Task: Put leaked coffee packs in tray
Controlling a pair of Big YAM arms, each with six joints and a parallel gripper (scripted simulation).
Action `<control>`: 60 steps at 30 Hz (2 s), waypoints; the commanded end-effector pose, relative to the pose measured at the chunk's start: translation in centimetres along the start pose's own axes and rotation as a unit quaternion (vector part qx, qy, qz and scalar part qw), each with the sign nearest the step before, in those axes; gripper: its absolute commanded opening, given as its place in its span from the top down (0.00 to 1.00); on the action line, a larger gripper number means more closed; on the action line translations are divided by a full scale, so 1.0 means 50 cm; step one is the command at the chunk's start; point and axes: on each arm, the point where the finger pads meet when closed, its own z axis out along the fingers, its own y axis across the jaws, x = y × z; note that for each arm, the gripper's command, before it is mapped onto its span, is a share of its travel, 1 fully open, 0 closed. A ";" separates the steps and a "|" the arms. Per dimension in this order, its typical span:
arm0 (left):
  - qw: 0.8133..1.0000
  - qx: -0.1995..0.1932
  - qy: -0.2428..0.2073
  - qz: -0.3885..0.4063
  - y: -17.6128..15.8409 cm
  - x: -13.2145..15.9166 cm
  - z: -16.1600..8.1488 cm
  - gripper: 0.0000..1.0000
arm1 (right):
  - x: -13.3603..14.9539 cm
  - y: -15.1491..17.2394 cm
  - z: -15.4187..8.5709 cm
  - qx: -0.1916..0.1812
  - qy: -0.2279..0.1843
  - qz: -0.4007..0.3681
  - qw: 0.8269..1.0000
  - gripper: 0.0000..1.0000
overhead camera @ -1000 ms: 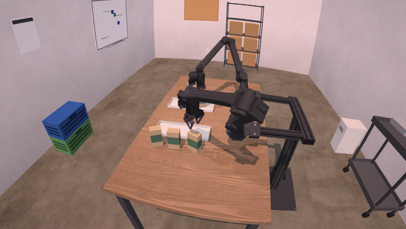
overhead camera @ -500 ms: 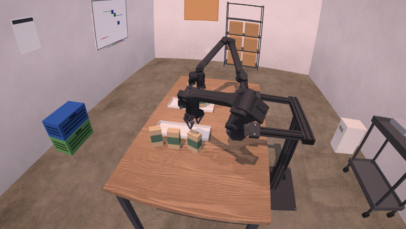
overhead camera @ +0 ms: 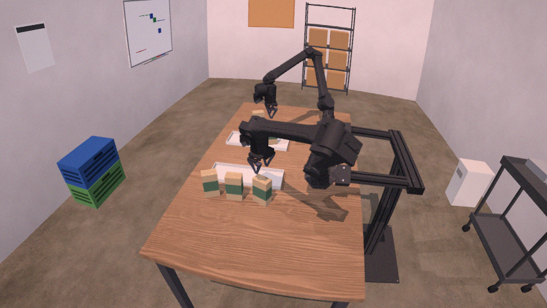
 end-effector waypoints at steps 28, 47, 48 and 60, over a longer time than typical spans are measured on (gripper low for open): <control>0.963 0.000 -0.007 -0.268 0.132 -0.252 -0.014 0.24 | -0.099 -0.369 0.000 0.002 0.005 -0.046 0.999 0.24; 0.965 -0.002 0.008 -0.260 0.122 -0.237 0.063 0.24 | -0.114 -0.434 -0.004 0.004 0.000 -0.048 0.999 0.24; 0.965 -0.002 0.008 -0.260 0.122 -0.237 0.068 0.24 | -0.114 -0.434 -0.004 0.004 0.000 -0.048 0.999 0.24; 0.964 -0.001 -0.007 -0.268 0.133 -0.252 0.062 0.24 | -0.131 -0.420 -0.017 0.005 -0.004 -0.059 0.998 0.24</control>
